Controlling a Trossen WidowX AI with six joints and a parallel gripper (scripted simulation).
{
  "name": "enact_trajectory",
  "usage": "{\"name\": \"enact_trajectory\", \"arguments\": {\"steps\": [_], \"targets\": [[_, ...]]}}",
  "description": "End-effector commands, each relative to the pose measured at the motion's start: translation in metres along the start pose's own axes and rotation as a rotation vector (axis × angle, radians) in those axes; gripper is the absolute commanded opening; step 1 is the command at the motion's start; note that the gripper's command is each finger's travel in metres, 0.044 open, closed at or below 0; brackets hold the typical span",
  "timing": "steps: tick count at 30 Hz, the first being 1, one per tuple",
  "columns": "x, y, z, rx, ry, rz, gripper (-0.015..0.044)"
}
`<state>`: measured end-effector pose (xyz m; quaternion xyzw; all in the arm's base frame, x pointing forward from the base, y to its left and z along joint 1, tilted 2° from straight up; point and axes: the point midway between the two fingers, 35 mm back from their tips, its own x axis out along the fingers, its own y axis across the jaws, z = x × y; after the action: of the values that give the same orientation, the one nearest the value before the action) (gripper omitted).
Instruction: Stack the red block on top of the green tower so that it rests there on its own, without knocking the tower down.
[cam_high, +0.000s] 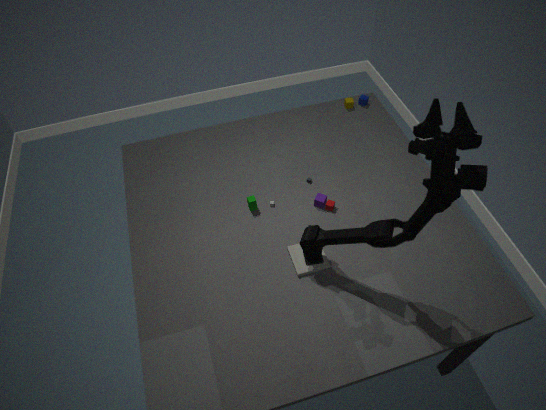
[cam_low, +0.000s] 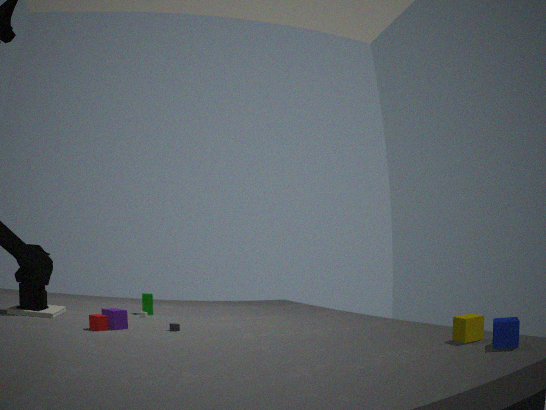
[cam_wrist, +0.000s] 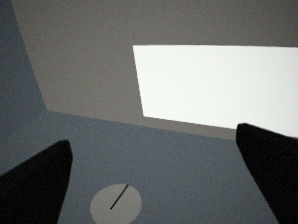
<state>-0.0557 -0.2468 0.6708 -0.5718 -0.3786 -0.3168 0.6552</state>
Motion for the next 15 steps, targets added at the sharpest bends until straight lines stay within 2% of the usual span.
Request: {"name": "enact_trajectory", "arguments": {"steps": [1,2,10,15], "targets": [[0.001,0.0,0.003,-0.004,-0.004,0.003,0.0426],[0.003,0.001,0.012,-0.017,-0.014,0.013,0.044],[0.035,0.051,0.134,-0.195,-0.159,0.209,0.044],[0.045,0.09,0.178,-0.172,-0.192,0.322,0.044]]}}
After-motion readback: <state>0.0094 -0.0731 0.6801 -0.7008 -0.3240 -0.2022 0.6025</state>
